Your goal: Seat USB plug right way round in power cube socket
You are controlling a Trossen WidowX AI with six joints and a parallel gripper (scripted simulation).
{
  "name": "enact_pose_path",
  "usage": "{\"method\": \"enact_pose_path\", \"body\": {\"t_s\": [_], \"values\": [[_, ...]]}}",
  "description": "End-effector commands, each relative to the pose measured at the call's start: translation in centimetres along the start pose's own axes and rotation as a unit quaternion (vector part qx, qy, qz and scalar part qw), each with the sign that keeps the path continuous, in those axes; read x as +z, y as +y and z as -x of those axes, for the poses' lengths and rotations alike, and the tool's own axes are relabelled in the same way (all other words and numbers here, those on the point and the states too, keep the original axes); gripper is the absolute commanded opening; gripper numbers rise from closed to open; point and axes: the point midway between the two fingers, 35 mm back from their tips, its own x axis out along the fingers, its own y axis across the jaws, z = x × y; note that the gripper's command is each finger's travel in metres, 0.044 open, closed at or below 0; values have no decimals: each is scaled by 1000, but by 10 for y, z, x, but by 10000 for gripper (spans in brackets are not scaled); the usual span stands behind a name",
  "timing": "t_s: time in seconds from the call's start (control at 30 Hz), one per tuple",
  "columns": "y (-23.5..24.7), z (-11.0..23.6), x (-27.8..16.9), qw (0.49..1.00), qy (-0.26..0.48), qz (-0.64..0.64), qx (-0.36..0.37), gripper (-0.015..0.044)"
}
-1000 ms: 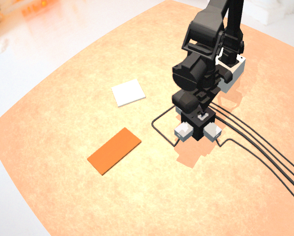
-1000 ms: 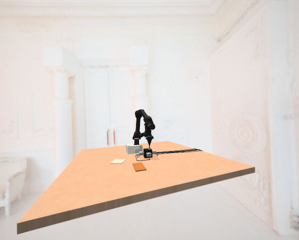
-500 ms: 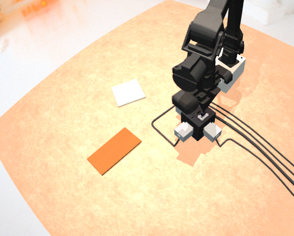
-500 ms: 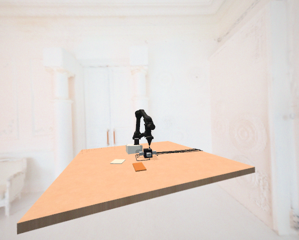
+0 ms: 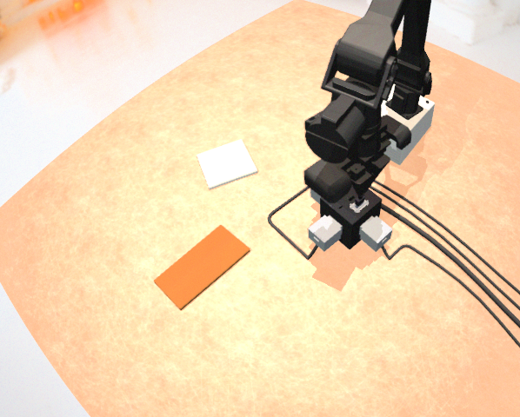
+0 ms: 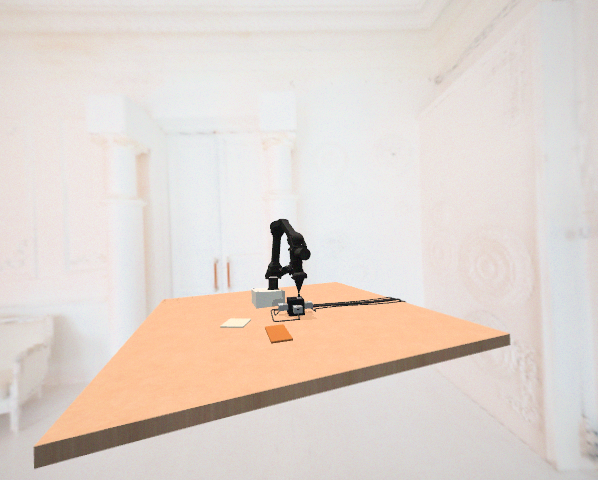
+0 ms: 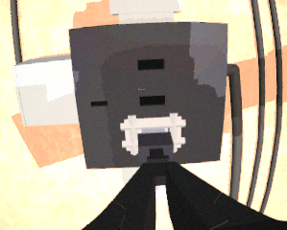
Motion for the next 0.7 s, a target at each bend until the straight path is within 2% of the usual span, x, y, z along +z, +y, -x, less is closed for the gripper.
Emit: {"method": "enact_pose_path", "body": {"t_s": [0.0,0.67], "values": [[0,-1,-1,1000,2,0,0,0],[0,-3,-1,1000,2,0,0,0]]}}
